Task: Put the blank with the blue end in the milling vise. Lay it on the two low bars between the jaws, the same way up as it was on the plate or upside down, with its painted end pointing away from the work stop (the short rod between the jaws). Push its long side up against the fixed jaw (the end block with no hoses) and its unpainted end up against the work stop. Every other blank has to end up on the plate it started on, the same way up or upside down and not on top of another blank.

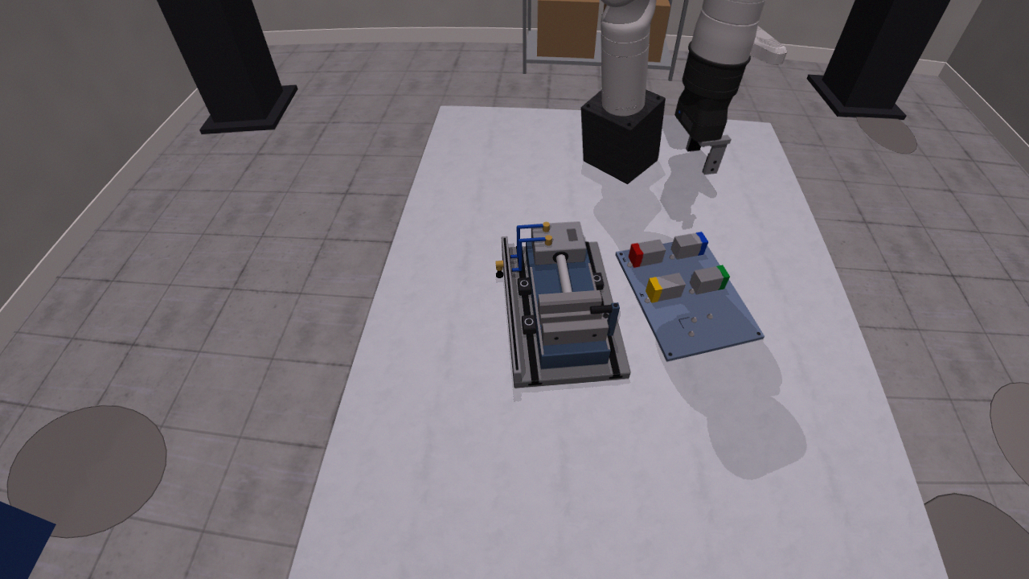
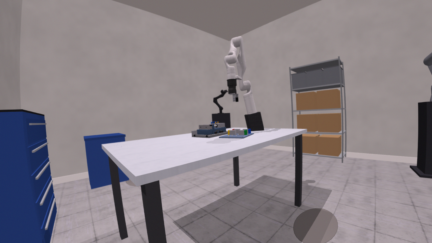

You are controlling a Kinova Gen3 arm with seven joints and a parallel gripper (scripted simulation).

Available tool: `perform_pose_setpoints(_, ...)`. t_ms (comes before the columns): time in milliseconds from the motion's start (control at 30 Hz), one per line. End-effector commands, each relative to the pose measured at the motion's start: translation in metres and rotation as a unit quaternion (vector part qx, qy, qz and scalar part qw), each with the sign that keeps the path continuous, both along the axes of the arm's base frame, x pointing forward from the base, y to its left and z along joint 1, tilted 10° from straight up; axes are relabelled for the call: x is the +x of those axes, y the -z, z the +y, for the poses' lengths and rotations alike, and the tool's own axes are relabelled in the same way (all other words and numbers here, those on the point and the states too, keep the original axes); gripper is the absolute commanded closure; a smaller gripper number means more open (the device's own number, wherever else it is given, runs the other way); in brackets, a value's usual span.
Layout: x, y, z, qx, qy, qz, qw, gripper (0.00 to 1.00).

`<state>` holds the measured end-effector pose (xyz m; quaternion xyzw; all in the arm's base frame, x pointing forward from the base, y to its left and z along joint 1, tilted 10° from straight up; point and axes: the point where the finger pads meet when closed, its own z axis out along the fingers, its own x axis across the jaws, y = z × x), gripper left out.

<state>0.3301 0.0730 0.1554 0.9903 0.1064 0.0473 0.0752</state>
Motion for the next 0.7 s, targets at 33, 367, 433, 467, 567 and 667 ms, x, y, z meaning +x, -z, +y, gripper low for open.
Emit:
perform_pose_setpoints(33,0.001,-0.017,0.016,0.004,-0.007,-0.008,1.0,0.0)
perform_pose_setpoints(367,-0.001,-0.028,0.023,0.002,-0.003,-0.006,1.0,0.0)
perform_pose_setpoints(433,-0.001,-0.031,0.026,0.003,-0.004,-0.007,1.0,0.0)
perform_pose_setpoints(467,-0.001,-0.033,0.028,0.003,-0.004,-0.007,1.0,0.0)
perform_pose_setpoints(567,-0.001,-0.038,0.033,0.003,-0.006,-0.008,1.0,0.0)
perform_pose_setpoints(667,-0.001,-0.043,0.038,0.004,-0.007,-0.009,1.0,0.0)
